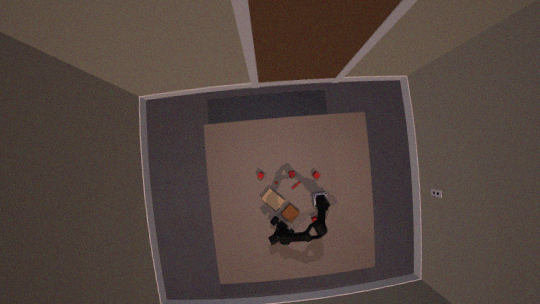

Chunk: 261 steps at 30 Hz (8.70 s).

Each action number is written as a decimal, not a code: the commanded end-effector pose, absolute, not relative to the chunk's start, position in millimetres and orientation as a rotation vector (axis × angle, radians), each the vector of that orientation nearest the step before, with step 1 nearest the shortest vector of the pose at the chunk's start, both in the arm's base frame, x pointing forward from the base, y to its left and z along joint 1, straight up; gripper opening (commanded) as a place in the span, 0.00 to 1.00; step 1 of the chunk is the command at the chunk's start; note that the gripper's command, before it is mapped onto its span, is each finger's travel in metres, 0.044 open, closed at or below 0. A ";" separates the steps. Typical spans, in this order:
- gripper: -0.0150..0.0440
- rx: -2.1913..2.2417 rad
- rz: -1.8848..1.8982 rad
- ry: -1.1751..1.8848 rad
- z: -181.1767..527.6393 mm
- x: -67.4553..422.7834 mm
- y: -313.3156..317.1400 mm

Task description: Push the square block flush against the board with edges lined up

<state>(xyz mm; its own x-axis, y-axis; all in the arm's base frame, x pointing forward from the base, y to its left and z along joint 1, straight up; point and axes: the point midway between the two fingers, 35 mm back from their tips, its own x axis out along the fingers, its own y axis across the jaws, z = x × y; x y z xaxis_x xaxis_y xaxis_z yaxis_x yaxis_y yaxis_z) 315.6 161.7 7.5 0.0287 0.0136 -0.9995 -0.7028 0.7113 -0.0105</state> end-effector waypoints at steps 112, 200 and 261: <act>0.25 0.635 -0.608 1.465 2.9 200.7 130.9; 0.25 0.636 -0.608 1.466 58.2 188.9 141.8; 0.25 0.633 -0.609 1.461 3.6 227.6 106.7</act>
